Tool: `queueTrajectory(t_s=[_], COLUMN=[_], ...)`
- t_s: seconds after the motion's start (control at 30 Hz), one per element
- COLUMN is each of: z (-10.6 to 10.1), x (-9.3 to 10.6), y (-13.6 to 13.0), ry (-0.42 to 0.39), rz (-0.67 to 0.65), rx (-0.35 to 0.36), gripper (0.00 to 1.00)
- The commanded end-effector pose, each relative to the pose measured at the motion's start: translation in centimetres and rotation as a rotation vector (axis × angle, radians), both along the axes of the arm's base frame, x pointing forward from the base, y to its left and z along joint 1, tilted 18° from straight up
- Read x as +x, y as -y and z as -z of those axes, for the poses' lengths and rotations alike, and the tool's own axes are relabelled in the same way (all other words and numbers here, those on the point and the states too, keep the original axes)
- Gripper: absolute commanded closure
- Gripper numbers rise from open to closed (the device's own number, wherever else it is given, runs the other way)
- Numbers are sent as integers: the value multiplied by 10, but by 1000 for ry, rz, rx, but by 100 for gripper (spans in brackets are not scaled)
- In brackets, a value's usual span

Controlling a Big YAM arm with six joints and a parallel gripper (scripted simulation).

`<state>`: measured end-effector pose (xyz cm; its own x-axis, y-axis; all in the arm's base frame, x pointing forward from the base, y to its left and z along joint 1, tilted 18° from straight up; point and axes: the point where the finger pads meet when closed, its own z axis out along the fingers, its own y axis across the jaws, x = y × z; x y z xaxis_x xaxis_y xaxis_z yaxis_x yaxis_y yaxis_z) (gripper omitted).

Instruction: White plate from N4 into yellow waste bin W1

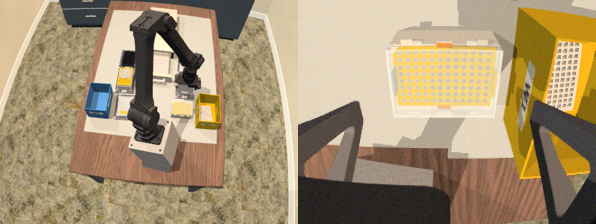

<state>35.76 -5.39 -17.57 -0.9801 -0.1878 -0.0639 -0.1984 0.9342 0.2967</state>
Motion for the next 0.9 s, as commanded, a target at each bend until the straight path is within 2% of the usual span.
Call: queueTrajectory(t_s=[0.0,0.57,0.77,0.87], z=[-14,-48,-65,-65], x=[4,14,29,30], y=[-18,-67,-85,-88], ry=[-5,-5,13,10], rz=[7,7,7,7], rx=[3,4,2,1], gripper=[0,0,0,0])
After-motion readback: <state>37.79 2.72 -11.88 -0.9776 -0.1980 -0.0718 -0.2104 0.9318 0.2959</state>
